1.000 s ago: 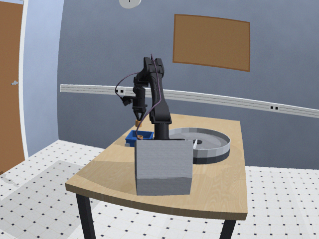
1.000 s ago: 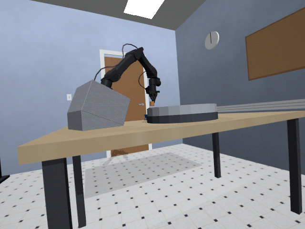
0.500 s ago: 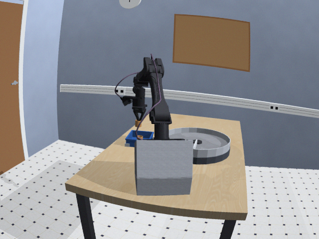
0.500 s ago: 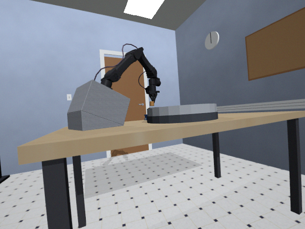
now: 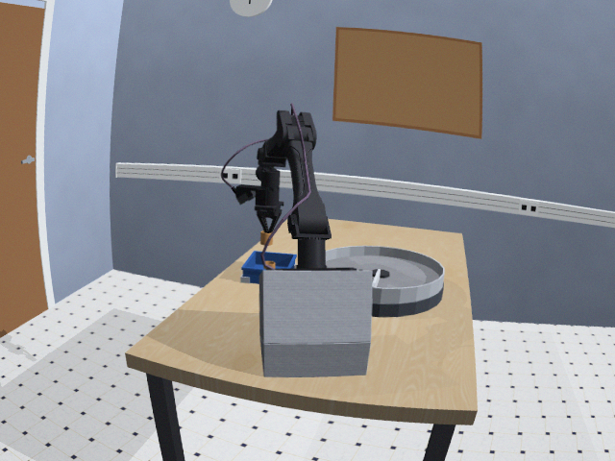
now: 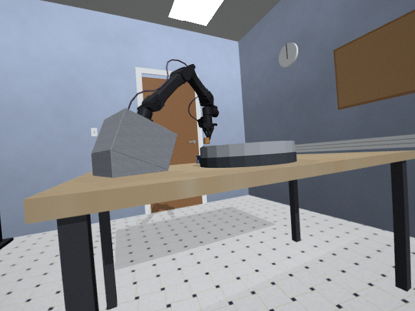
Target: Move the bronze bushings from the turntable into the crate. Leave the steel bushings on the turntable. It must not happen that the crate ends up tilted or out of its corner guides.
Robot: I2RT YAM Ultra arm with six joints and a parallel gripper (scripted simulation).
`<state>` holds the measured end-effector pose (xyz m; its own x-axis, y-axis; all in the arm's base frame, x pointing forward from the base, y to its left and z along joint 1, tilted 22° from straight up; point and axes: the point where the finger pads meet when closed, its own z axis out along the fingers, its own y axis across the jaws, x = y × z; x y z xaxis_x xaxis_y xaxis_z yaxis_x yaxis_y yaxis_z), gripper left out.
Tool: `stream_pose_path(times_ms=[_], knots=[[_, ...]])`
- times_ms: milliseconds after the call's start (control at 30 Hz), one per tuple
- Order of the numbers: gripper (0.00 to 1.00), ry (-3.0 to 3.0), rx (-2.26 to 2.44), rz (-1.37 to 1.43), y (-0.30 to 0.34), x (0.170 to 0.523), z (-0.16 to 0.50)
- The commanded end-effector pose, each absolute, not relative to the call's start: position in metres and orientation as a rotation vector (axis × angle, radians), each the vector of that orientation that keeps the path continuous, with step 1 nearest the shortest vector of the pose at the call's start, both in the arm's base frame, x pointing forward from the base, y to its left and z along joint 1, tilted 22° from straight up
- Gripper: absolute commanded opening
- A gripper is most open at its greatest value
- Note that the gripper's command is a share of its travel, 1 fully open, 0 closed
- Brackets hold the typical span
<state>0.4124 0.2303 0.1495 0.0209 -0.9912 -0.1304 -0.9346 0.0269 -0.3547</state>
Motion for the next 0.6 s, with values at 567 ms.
stream_pose_path(times_ms=[567], knots=[[0.0,1.977,-1.976,-0.217,0.231,0.425,0.107]])
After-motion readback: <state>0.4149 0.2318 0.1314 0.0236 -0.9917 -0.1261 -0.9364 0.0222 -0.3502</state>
